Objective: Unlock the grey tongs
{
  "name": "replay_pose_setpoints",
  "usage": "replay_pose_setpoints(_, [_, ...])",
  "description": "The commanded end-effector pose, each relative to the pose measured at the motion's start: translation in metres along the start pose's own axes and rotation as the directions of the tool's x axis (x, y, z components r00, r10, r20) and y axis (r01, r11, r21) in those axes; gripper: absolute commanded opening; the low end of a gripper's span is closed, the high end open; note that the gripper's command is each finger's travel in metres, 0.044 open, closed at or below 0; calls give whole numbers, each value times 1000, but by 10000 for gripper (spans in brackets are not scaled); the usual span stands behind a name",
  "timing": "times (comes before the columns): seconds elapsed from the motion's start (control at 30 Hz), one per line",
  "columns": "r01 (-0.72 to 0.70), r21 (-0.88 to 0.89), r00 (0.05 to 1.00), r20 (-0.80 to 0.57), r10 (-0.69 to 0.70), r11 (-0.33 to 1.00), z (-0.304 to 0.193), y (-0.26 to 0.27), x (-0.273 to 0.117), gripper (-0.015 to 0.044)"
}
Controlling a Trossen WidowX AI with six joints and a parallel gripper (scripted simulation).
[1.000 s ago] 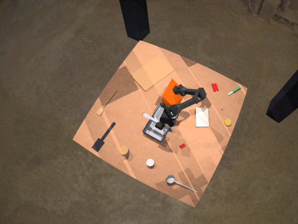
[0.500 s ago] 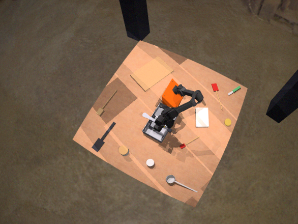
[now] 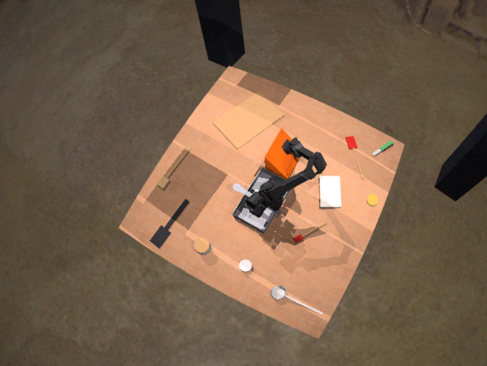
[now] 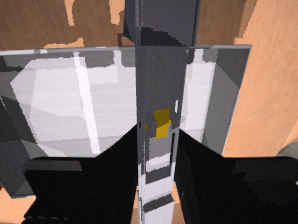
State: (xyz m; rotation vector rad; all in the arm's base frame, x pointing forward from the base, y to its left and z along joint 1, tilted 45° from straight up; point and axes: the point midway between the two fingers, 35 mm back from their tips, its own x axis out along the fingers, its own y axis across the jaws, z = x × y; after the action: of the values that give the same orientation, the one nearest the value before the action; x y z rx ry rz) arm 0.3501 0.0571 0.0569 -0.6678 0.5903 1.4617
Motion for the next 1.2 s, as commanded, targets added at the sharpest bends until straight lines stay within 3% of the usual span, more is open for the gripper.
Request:
replay_pose_setpoints(0.0, [-49, -10, 999, 3, 49, 999, 0, 0, -2, -150])
replay_pose_setpoints(0.17, [-108, -12, 994, 16, 108, 994, 2, 2, -4, -150])
replay_pose_setpoints(0.67, [-102, 47, 995, 13, 102, 994, -14, 1, -7, -150])
replay_pose_setpoints(1.17, [-69, 329, 995, -41, 87, 942, -117, 1, -35, -150])
